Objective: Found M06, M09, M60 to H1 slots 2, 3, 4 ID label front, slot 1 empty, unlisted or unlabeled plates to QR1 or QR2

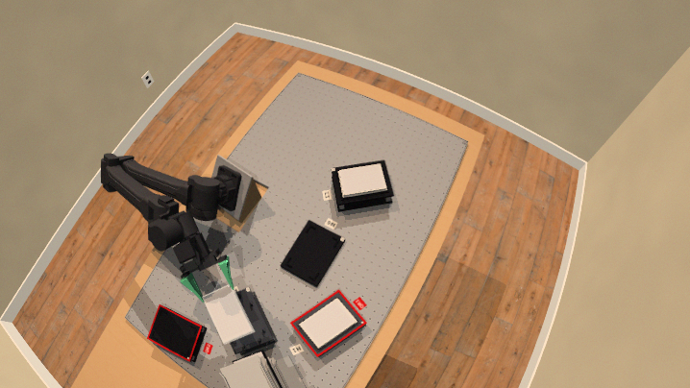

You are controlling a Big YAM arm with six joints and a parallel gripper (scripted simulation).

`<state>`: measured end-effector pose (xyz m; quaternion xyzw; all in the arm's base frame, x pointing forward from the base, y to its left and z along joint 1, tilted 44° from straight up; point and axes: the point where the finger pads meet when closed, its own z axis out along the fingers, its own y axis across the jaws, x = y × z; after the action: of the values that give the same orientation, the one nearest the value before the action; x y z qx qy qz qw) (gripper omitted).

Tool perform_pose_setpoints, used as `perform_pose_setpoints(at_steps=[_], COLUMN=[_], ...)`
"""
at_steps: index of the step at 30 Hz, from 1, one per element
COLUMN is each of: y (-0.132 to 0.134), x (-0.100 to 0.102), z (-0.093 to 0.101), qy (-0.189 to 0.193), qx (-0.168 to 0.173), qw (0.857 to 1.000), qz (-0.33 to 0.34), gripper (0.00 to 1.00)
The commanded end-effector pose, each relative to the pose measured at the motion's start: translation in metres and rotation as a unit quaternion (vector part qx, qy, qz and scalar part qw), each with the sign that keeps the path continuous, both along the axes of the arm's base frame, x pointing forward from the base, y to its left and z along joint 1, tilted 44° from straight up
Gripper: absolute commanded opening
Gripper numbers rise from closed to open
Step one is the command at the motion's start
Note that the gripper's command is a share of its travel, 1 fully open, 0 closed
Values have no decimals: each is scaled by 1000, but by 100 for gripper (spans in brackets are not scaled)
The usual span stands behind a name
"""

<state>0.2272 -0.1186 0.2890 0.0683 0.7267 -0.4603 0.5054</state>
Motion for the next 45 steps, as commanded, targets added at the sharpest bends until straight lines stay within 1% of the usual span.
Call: perform_pose_setpoints(at_steps=[1, 5, 7, 8, 11, 12, 15, 18, 20, 21, 24, 25, 26, 28, 30, 32, 34, 36, 39, 41, 42, 45], y=[-4, -6, -6, -6, -7, -7, -8, -9, -10, -10, -11, -11, -11, -12, -12, -13, -14, -14, -15, -15, -16, -17], x=[-5, -4, -4, -6, -5, -5, -5, -5, -5, -5, -5, -5, -5, -5, -6, -5, -6, -6, -6, -6, -7, -6], z=[16, 7, 7, 21, 6, 5, 11, 3, 5, 9, 9, 3, 1, 1, 7, 0, -2, 4, -2, -2, 7, -4], qy=[-24, -15, -15, -29, -16, -15, -24, -15, -20, -24, -24, -18, -17, -18, -25, -19, -16, -24, -19, -19, -23, -17], qx=[-2, -3, -3, -1, -3, -3, -3, -3, -3, -3, -3, -3, -3, -4, -4, -4, -4, -4, -4, -4, -4, -4], qw=[1000, 1000, 1000, 1000, 1000, 1000, 1000, 1000, 1000, 1000, 1000, 1000, 1000, 1000, 1000, 1000, 1000, 1000, 1000, 1000, 1000, 1000], qz=[-5, -5, -5, -5, -5, -5, -5, -5, -5, -5, -5, -5, -5, -5, -5, -5, -5, -5, -5, -5, -5, -5], gripper=[86, 86, 86, 86, 86, 86, 86, 86, 86, 86, 86, 86, 86, 86, 86, 86, 86, 86, 86, 86, 86, 86])
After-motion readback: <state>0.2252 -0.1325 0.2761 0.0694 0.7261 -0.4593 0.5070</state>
